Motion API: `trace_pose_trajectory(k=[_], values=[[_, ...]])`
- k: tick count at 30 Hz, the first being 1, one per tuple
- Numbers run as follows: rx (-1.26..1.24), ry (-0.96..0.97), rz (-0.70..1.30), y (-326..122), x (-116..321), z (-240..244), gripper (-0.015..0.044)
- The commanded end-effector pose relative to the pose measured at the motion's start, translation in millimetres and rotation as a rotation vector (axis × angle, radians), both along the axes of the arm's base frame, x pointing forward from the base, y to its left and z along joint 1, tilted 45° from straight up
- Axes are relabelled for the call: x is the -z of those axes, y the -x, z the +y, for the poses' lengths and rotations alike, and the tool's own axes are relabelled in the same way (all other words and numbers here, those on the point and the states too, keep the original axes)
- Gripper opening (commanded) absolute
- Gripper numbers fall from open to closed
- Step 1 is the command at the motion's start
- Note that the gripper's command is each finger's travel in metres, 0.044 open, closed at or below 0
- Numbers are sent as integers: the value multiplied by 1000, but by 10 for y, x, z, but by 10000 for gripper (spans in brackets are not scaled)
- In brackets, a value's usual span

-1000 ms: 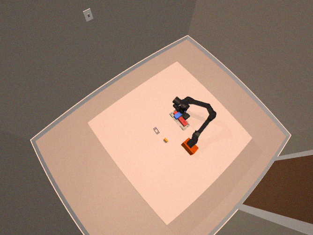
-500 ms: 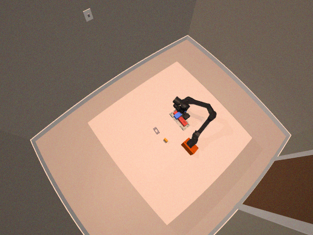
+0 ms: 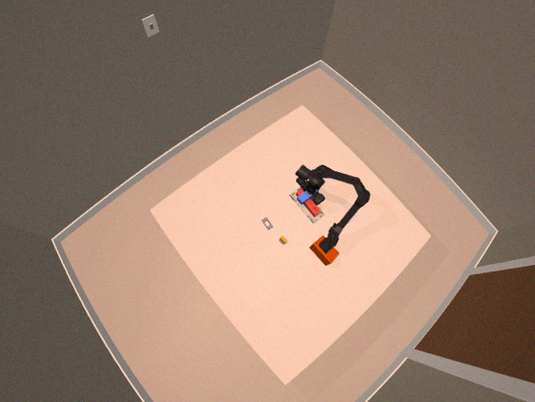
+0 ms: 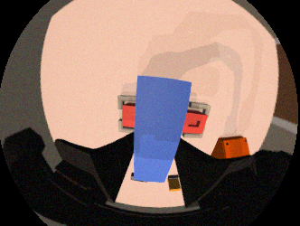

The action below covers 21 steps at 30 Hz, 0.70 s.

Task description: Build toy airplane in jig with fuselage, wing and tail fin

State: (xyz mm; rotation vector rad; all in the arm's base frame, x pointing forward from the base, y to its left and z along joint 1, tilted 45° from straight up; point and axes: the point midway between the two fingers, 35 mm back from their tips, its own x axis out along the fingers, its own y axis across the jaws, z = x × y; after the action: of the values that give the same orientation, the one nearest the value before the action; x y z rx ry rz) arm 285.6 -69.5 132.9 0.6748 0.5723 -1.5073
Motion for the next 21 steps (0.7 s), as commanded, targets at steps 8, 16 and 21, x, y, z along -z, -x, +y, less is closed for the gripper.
trace_pose_trajectory(k=[8,16,21], values=[[1,4,-11,-8,28,-68,196],[1,4,-11,-11,119,-159,196],[1,5,-11,-10,175,-216,196]])
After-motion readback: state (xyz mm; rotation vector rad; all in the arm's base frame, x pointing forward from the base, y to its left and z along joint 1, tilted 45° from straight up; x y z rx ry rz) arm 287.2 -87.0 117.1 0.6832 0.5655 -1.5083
